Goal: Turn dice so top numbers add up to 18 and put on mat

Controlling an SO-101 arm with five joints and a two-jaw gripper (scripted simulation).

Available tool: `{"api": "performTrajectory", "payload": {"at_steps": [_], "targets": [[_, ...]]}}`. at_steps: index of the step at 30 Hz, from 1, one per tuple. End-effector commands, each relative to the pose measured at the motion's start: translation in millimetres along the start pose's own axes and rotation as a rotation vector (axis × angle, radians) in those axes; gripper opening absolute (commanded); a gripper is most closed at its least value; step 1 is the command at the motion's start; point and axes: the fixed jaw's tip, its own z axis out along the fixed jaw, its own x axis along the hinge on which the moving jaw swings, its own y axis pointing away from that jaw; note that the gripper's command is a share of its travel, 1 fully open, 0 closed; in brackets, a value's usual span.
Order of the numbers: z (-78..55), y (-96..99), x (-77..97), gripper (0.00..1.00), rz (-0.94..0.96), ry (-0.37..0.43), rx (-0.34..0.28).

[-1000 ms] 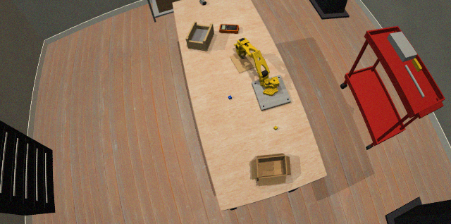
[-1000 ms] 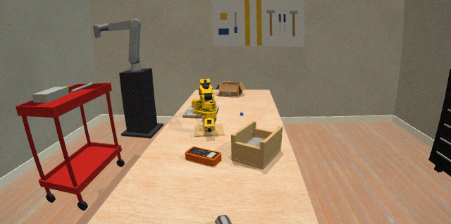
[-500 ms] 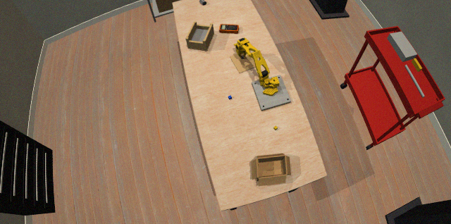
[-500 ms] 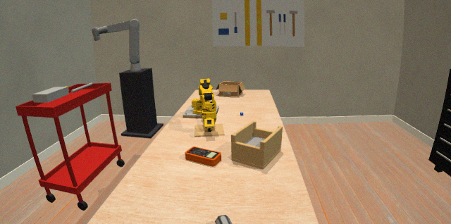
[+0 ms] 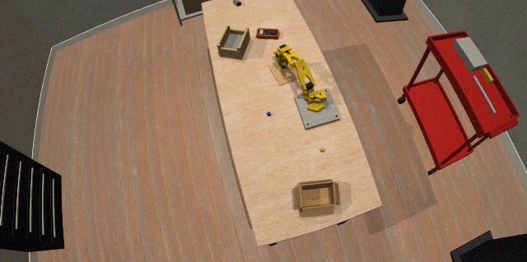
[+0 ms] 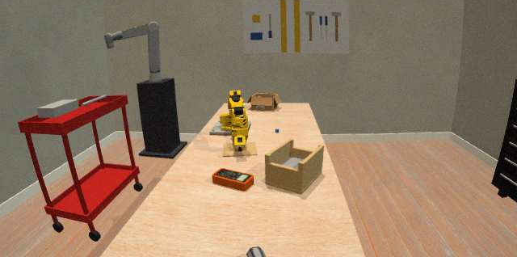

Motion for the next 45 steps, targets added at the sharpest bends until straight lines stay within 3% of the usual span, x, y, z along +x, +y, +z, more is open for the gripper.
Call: {"api": "performTrajectory", "payload": {"at_steps": [1,12,24,45], "targets": [[7.4,-2.2,4.8,0.17,0.007,0.032,0.002],[7.4,-2.2,4.8,0.26,0.007,0.032,0.002],[5.2,-2.2,4.5,0.27,0.007,0.030,0.002],[-49.2,-2.1,2.6,0.27,0.009,-0.034,-0.004]]}}
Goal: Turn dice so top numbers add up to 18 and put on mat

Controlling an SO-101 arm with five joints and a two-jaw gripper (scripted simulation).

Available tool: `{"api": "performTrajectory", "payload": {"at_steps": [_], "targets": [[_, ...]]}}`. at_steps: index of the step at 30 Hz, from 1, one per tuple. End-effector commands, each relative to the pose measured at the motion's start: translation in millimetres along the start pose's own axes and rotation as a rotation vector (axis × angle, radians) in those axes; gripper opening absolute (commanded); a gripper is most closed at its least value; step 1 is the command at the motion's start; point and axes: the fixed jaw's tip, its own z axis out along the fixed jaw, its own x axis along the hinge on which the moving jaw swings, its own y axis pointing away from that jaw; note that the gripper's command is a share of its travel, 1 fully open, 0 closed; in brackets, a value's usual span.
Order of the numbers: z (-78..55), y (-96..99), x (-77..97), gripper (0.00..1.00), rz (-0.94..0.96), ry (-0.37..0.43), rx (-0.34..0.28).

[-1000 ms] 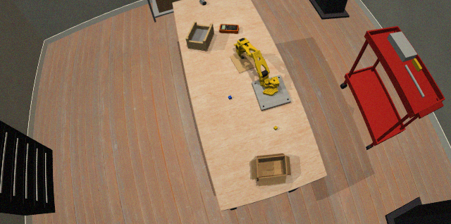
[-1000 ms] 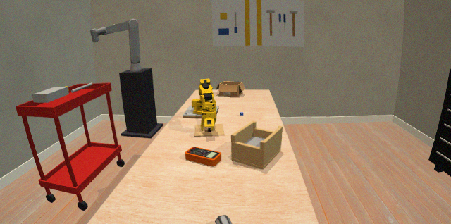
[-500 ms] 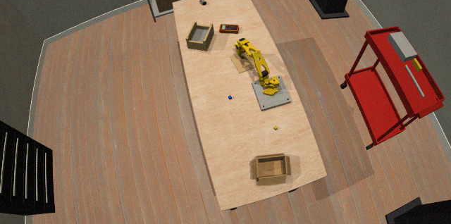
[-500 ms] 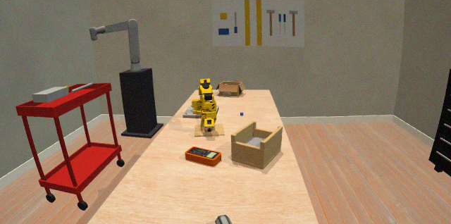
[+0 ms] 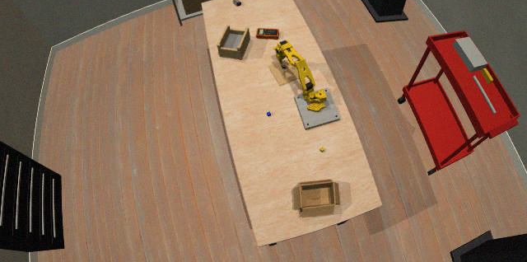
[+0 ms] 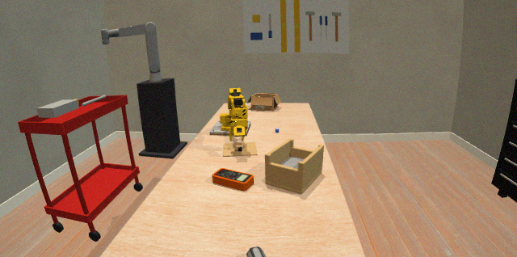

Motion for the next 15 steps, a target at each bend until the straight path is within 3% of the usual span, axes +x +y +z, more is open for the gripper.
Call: {"api": "performTrajectory", "payload": {"at_steps": [1,15], "targets": [[-12.6,-1.6,-2.7,0.27,0.009,-0.034,-0.004],[-14.8,-1.4,-3.9,0.27,0.009,-0.046,-0.005]]}}
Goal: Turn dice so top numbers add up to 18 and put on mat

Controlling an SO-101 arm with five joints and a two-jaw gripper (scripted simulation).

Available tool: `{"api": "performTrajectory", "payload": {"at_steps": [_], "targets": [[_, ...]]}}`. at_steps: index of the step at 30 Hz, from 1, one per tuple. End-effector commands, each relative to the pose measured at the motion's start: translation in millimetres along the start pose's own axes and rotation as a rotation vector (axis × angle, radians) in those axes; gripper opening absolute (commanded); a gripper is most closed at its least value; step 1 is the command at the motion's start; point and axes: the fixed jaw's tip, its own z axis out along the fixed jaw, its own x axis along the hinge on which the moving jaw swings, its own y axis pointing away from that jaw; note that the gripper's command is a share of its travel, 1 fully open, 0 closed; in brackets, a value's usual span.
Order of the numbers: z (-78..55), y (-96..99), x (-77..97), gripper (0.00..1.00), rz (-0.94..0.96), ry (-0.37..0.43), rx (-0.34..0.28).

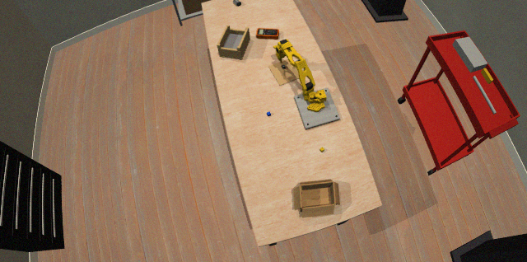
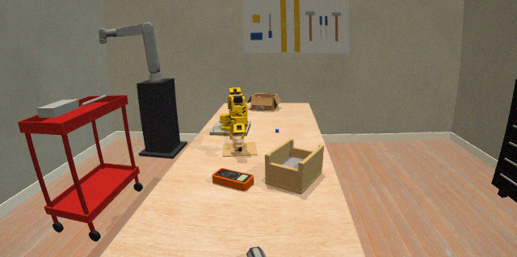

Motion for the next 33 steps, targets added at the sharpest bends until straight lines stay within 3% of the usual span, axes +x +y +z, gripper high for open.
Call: {"api": "performTrajectory", "payload": {"at_steps": [1,12,16,20,25,27,33], "targets": [[-5.1,-1.7,-1.4,0.27,0.009,-0.017,-0.002],[-5.4,-1.7,-1.5,0.27,0.009,-0.018,-0.003],[-11.9,-1.5,-3.5,0.27,0.009,-0.045,-0.005],[-30.0,-1.1,-8.3,0.26,0.009,-0.121,-0.012],[-65.4,-0.6,-13.7,0.26,0.009,-0.266,-0.026],[-65.4,-0.6,-13.7,0.26,0.009,-0.266,-0.026],[-106.9,-0.7,-13.4,0.26,0.009,-0.433,-0.041]]}}
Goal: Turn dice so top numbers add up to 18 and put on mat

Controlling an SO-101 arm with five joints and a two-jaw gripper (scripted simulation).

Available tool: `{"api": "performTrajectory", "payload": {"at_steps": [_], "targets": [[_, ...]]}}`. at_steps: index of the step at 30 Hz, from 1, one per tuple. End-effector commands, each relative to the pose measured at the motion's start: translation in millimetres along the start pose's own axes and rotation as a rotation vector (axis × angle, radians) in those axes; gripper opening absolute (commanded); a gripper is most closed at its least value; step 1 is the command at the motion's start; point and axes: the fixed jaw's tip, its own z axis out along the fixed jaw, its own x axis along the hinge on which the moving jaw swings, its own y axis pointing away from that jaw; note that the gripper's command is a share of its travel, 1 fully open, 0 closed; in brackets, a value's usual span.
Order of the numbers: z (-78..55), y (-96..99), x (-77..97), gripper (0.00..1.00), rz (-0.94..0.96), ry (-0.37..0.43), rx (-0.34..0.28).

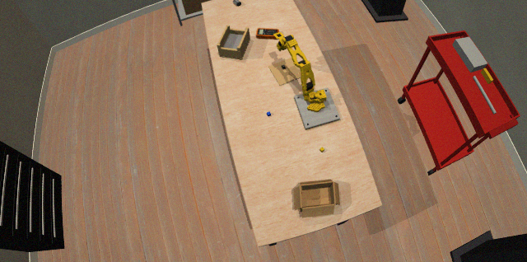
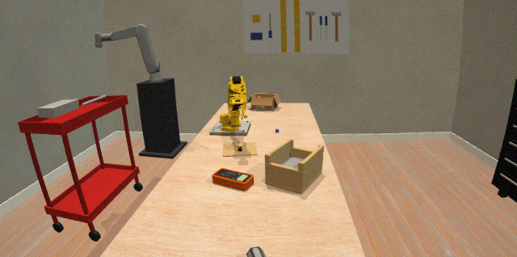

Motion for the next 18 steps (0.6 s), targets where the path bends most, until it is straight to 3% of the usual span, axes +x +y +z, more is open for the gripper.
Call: {"api": "performTrajectory", "payload": {"at_steps": [1,6,18], "targets": [[-25.2,-1.2,-7.3,0.25,0.009,-0.101,-0.008],[-38.8,-1.0,-10.3,0.25,0.009,-0.158,-0.013],[-39.7,3.8,-8.8,0.25,-0.011,-0.156,-0.021]]}}
